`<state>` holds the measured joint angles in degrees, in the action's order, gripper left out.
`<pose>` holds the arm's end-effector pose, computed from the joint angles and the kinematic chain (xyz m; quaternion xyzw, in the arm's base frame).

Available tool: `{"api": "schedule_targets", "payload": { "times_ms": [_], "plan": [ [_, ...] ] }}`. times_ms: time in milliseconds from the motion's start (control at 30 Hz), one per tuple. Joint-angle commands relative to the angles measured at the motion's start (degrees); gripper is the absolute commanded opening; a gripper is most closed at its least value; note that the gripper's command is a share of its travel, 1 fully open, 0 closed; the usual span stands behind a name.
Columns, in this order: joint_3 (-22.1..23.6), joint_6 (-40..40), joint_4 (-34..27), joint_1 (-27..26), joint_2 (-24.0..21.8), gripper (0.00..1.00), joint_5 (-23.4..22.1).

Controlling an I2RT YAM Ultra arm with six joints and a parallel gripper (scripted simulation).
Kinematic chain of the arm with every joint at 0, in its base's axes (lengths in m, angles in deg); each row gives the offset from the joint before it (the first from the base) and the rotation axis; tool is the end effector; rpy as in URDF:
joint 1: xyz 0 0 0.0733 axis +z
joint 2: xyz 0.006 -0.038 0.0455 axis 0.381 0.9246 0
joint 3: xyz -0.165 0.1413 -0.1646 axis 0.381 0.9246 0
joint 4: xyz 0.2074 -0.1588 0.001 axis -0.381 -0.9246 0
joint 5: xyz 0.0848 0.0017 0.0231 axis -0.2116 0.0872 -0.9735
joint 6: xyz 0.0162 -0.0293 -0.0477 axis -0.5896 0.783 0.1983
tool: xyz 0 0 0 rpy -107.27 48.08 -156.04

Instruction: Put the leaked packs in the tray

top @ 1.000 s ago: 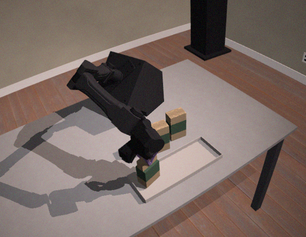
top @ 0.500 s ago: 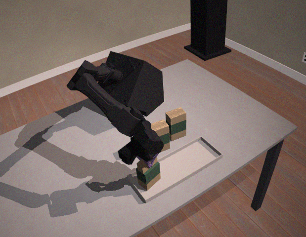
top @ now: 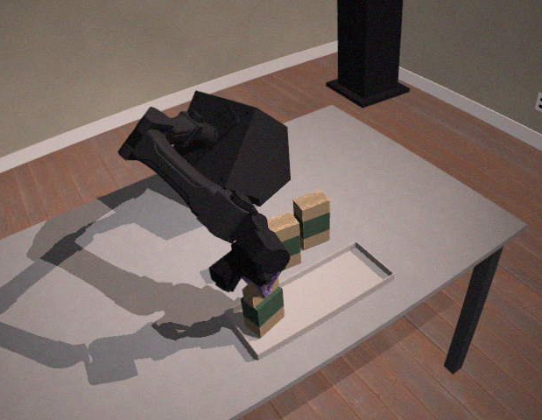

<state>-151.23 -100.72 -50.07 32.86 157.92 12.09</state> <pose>0.4323 0.0523 0.2250 0.4889 0.7809 -0.1747 0.3473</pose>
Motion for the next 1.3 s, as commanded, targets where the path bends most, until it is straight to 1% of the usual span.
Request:
{"api": "schedule_targets", "payload": {
  "times_ms": [0,400,433,1267],
  "plan": [
    [0.05,0.26,0.75,1.19,-0.37,0.26,0.01],
    [0.05,0.26,0.75,1.19,-0.37,0.26,0.01],
    [0.05,0.26,0.75,1.19,-0.37,0.79,0.01],
    [0.05,0.26,0.61,1.18,-0.37,0.79,0.03]
  ]
}}
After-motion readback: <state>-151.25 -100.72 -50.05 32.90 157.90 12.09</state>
